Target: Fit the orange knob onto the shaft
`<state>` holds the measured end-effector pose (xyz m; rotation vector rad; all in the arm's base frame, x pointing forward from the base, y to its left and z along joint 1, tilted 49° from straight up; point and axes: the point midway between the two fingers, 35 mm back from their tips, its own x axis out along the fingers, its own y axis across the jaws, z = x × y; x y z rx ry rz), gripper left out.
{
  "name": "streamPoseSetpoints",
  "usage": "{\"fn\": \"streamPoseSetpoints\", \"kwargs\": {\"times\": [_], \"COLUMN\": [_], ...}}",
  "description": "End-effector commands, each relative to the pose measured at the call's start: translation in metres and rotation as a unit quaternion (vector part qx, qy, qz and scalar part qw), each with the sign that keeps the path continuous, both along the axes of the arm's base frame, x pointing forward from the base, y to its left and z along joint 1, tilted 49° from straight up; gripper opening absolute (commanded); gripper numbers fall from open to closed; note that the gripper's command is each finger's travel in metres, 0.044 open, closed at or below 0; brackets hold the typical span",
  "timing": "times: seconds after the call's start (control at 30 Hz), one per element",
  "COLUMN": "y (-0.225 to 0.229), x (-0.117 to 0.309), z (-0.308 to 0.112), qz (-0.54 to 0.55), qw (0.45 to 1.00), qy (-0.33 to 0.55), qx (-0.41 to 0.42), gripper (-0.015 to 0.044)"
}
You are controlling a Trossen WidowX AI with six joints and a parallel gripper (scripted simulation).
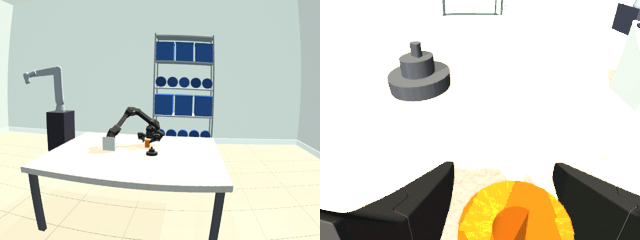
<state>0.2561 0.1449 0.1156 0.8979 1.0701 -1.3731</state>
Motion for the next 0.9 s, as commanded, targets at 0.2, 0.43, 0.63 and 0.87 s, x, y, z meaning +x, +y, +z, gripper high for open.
{"fn": "streamPoseSetpoints", "kwargs": {"times": [0.2,0.43,0.63,0.87], "y": [-0.0002,-0.0002,-0.0002,-0.0002], "x": [0.0,0.0,0.0,0.0], "z": [-0.0001,-0.0001,-0.0001,-0.0001], "qz": [0.0,0.0,0.0,0.0], "qw": [1.0,1.0,1.0,1.0], "qy": [0.0,0.0,0.0,0.0], "qx": [-0.001,-0.001,-0.001,-0.001], "gripper": [0.026,0.026,0.0365,0.044]}}
